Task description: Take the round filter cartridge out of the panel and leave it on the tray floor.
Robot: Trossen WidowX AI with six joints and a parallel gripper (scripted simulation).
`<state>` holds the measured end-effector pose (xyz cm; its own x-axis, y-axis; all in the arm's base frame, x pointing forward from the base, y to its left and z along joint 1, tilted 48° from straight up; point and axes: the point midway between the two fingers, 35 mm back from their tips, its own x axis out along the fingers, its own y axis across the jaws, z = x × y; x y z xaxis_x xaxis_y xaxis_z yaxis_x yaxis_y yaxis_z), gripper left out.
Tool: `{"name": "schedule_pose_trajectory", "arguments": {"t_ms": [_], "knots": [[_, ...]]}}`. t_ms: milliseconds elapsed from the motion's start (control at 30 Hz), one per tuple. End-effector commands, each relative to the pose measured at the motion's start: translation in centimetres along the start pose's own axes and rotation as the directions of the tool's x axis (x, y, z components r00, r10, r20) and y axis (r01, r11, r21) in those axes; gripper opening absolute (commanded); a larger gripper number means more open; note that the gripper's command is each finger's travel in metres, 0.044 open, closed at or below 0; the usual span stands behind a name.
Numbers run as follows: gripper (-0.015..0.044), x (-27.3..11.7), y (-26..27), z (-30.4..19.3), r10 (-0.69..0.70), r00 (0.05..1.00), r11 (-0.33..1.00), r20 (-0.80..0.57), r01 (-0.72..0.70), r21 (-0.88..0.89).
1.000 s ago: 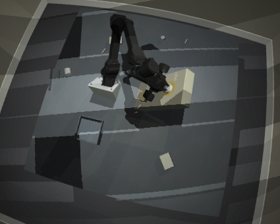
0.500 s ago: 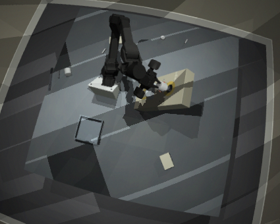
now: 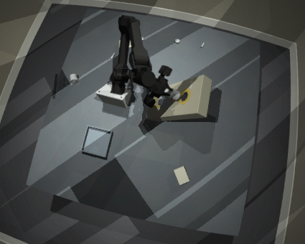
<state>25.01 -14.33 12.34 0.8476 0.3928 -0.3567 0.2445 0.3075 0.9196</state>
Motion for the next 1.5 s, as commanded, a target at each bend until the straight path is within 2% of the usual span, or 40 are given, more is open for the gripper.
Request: {"name": "schedule_pose_trajectory", "arguments": {"t_ms": [0, 467, 600, 1000, 1267, 1400, 1467], "knots": [[0.0000, 0.1, -0.3, -1.2, 0.007, 1.000, 1.000, 0.003, -0.007, -0.013], [0.0000, 0.6, -2.3, -5.0, 0.007, 1.000, 1.000, 0.003, -0.006, -0.012], [0.0094, 0.6, -2.3, -4.5, -0.001, 1.000, 1.000, -0.002, 0.001, 0.004], [0.0094, 0.6, -2.3, -5.0, 0.006, 1.000, 1.000, 0.003, -0.006, -0.012], [0.0094, -0.2, 1.0, 1.2, 0.007, 1.000, 1.000, 0.003, -0.007, -0.013], [0.0094, -0.3, 1.3, 1.8, 0.007, 1.000, 1.000, 0.003, -0.007, -0.013], [0.0146, -0.7, 1.5, 2.3, 0.005, 1.000, 1.000, 0.004, -0.005, -0.015]]}}
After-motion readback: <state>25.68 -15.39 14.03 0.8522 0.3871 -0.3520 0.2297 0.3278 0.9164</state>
